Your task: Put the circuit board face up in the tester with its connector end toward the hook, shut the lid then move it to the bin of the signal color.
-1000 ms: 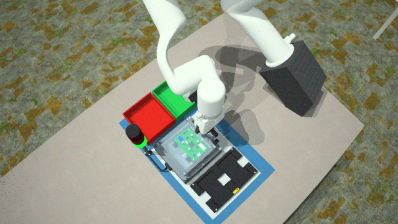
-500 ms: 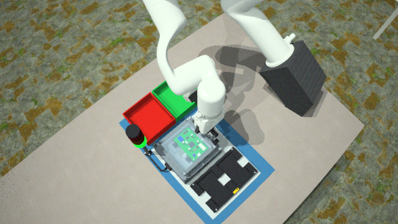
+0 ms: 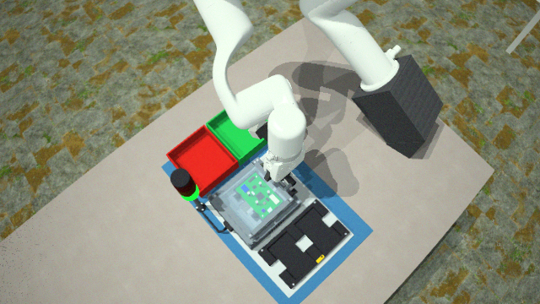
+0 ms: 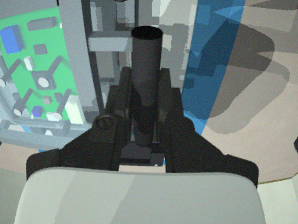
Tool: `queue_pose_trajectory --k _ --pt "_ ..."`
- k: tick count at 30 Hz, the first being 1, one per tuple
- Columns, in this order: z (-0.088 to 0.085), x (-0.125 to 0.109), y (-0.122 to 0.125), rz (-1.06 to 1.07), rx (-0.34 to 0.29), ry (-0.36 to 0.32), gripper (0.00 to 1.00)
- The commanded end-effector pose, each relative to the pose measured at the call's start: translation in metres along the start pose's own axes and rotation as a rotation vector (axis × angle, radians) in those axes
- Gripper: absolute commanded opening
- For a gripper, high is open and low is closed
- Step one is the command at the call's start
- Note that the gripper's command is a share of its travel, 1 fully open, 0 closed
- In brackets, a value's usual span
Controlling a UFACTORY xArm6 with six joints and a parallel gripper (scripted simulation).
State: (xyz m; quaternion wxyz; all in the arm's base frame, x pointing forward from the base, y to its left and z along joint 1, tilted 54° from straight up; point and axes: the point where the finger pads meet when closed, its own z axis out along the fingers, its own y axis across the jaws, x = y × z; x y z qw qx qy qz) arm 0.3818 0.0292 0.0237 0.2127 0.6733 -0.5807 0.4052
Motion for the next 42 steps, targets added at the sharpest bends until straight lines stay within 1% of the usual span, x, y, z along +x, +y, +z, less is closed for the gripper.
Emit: queue_pose_trajectory --k 1,23,39,42 --pt "-0.001 0.0 -0.001 0.001 0.002 -0.001 0.0" --pt "-0.004 0.0 -0.001 0.001 0.002 -0.001 0.0" --pt "-0.017 0.0 -0.002 0.001 0.002 -0.001 0.0" --pt "-0.022 0.0 -0.003 0.001 0.002 -0.001 0.0"
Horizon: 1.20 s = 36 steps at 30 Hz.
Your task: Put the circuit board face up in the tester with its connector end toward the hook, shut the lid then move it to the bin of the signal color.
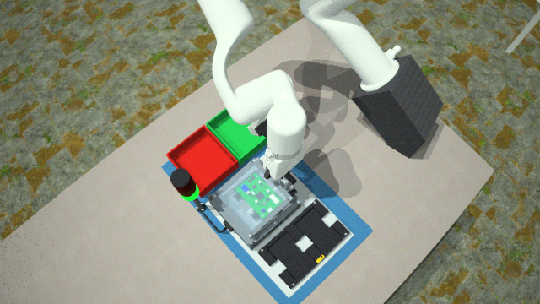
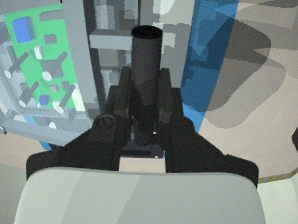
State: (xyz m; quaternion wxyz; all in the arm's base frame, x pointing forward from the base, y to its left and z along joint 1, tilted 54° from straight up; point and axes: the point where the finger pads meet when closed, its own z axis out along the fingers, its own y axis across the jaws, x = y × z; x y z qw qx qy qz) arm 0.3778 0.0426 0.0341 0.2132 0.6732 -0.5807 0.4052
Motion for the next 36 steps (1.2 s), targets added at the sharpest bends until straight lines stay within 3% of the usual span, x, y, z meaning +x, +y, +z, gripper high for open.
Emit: queue_pose_trajectory --k 1,14,29,36 --pt "-0.006 0.0 -0.002 0.001 0.003 -0.002 0.0" --pt "-0.032 0.0 -0.008 0.001 0.003 -0.002 0.0" --pt "-0.085 0.0 -0.034 0.001 0.003 -0.002 0.0" --pt "-0.1 0.0 -0.046 0.001 0.003 -0.002 0.0"
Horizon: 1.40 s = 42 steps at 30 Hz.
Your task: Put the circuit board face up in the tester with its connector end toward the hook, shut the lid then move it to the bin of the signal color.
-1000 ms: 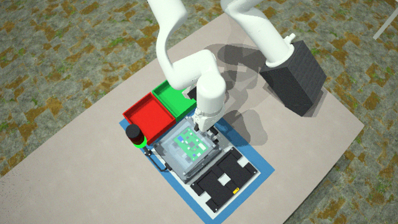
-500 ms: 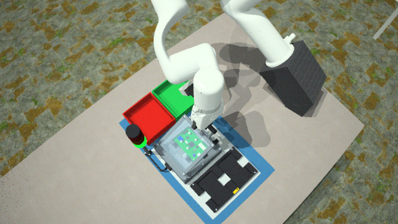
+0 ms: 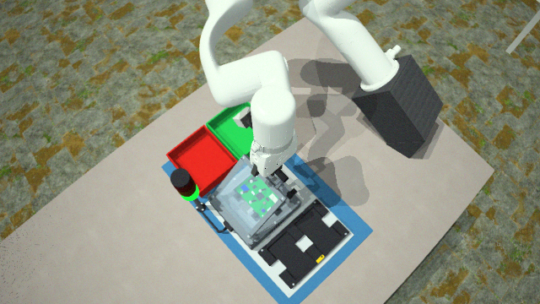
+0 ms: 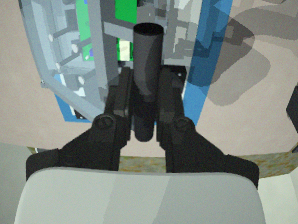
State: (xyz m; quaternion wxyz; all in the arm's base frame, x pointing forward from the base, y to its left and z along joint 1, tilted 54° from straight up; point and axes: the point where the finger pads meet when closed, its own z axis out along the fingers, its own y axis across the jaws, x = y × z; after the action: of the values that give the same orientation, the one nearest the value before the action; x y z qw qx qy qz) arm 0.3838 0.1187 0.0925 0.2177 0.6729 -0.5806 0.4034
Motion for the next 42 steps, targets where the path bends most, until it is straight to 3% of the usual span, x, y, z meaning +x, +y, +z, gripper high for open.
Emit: queue_pose_trajectory --k 1,25,42 --pt "-0.013 0.0 -0.014 0.006 0.011 -0.005 0.0" --pt "-0.056 0.001 -0.072 0.005 0.011 -0.005 0.0" --pt "-0.069 0.001 -0.112 0.005 0.011 -0.005 0.0"
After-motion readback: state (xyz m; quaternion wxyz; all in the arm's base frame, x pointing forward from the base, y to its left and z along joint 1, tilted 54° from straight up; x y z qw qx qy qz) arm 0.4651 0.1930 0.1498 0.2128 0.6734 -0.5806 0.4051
